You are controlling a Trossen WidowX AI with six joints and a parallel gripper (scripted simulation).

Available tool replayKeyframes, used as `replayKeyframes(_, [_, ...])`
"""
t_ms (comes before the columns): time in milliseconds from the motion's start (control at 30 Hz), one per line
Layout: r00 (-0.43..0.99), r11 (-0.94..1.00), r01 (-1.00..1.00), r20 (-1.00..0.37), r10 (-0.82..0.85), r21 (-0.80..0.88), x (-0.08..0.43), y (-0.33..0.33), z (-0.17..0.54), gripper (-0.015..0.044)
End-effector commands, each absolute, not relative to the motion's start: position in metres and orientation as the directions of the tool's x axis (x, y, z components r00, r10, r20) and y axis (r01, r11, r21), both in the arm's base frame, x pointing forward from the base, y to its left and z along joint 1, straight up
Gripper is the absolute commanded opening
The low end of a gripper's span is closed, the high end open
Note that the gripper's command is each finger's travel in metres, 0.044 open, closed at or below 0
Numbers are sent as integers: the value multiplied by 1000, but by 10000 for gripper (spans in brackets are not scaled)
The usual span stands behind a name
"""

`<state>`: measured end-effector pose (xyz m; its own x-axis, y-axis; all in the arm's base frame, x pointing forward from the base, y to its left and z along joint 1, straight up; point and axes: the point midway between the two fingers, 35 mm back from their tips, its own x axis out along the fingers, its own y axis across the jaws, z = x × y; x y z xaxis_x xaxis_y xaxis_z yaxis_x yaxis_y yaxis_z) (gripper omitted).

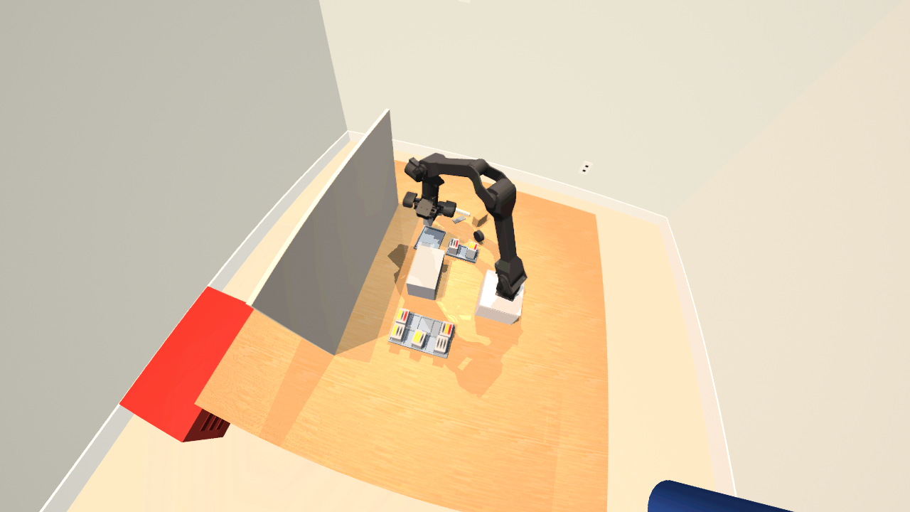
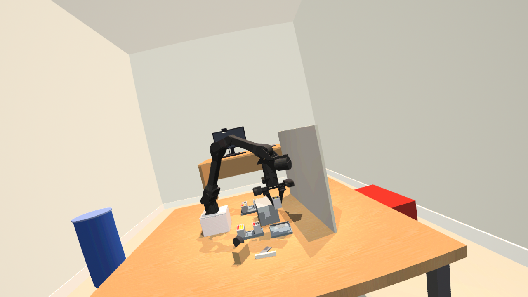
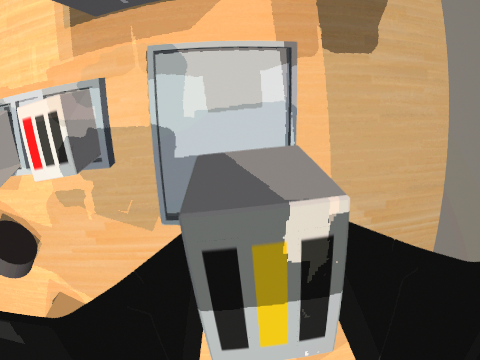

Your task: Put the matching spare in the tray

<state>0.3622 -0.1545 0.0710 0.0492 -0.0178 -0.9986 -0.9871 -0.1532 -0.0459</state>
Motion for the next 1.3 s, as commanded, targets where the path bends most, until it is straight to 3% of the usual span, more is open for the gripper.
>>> replayKeyframes(0, [36, -158, -987, -999, -8, -35, 360, -153, 61, 0])
replayKeyframes(1267, [36, -158, -987, -999, -8, -35, 361, -154, 18, 0])
